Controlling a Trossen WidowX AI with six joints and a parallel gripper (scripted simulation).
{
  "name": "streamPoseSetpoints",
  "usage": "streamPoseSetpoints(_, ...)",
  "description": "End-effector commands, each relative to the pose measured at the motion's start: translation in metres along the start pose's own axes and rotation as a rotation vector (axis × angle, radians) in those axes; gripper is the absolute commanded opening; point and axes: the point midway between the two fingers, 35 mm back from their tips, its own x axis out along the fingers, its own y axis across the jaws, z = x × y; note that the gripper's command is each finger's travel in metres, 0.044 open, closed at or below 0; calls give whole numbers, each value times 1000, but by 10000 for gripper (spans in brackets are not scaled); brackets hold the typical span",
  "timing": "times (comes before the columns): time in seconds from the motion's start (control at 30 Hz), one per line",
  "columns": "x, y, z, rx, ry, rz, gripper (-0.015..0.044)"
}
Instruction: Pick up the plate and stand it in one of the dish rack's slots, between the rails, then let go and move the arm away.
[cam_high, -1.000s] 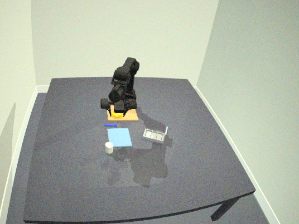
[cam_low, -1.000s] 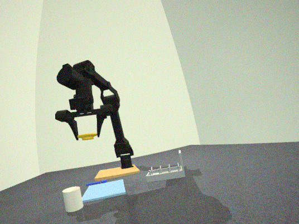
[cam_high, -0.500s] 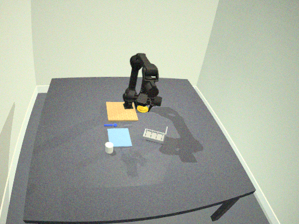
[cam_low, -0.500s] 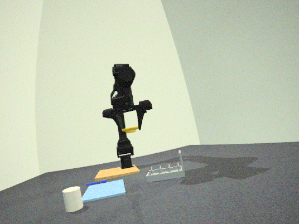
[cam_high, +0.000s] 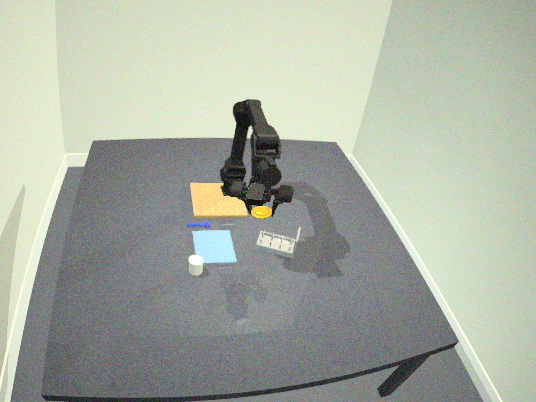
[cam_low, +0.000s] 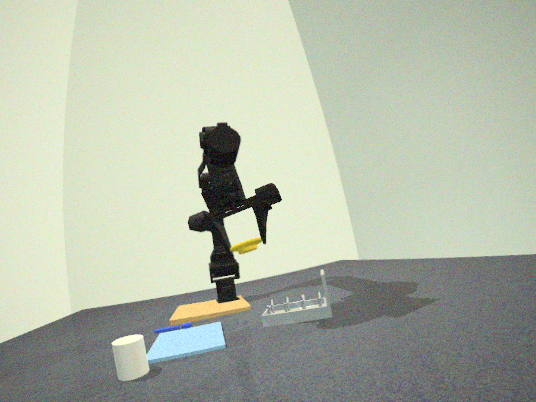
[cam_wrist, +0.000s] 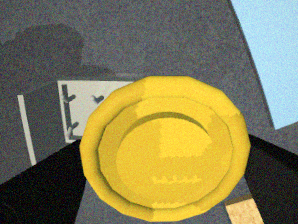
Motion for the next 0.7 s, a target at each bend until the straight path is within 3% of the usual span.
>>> streamPoseSetpoints(0.0, 14, 4, 10, -12, -20, 53, 0)
streamPoseSetpoints(0.67, 72, 26, 64, -128, -204, 387, 0)
